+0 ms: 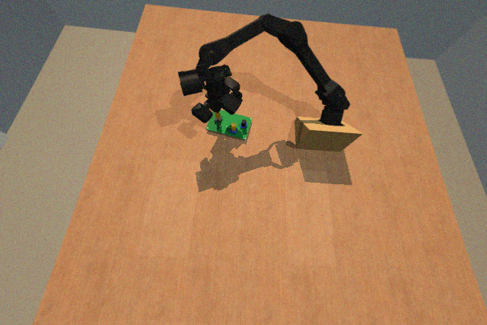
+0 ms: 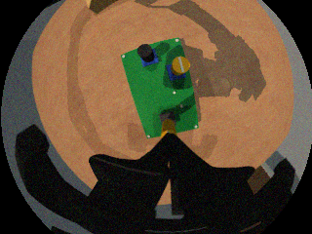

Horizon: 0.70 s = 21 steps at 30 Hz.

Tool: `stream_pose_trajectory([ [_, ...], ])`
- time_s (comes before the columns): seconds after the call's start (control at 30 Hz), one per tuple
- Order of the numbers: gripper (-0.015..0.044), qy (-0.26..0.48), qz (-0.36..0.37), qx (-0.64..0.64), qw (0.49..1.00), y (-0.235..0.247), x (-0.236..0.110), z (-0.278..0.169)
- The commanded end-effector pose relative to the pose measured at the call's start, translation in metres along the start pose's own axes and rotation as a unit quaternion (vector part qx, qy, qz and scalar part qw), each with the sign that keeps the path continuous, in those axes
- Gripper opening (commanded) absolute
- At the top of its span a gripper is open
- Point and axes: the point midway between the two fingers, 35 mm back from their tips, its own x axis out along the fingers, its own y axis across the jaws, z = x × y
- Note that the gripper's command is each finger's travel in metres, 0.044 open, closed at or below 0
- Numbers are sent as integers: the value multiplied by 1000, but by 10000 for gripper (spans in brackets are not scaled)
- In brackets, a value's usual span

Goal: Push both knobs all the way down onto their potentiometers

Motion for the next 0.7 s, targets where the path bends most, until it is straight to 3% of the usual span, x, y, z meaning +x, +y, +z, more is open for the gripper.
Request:
stream_pose_trajectory([
  [0.0,0,2,1,-2,1000,0,0,-1],
  [0.67,0,3,1,-2,1000,0,3,-1],
])
